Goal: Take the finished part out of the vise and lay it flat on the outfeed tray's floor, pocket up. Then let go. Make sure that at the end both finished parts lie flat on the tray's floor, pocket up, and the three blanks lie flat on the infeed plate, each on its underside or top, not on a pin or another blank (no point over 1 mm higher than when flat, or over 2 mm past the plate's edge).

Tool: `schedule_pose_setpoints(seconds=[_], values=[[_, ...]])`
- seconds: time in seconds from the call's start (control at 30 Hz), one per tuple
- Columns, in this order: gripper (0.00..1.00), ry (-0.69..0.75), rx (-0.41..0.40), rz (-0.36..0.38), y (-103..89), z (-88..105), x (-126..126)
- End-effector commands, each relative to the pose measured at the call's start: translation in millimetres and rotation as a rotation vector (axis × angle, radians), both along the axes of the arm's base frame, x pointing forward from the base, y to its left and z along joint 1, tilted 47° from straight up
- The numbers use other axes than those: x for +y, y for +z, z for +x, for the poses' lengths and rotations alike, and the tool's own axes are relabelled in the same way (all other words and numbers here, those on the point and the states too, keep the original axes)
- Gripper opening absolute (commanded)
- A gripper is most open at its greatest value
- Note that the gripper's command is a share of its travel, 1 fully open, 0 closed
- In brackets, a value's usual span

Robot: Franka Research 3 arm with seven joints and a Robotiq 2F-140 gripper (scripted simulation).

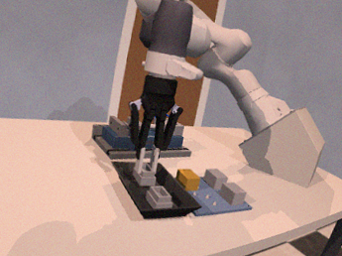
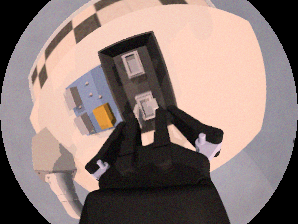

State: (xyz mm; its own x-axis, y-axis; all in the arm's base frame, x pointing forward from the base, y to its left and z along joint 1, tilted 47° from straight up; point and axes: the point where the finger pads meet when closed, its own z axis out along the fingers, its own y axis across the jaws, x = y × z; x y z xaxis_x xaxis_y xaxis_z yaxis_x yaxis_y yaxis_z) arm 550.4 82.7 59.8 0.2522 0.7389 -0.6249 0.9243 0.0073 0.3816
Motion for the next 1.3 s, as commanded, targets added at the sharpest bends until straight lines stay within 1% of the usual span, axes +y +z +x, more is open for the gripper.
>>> schedule_pose_setpoints(seconds=[0.0,0.6,1.27], values=[[0.0,-0.002,-0.005,0.004,-1.7,1.4,-1.3],[0.0,-0.002,-0.005,0.004,-6.5,3.4,-6.1],[0.0,-0.002,-0.005,0.004,-7.0,3.6,-6.6]])
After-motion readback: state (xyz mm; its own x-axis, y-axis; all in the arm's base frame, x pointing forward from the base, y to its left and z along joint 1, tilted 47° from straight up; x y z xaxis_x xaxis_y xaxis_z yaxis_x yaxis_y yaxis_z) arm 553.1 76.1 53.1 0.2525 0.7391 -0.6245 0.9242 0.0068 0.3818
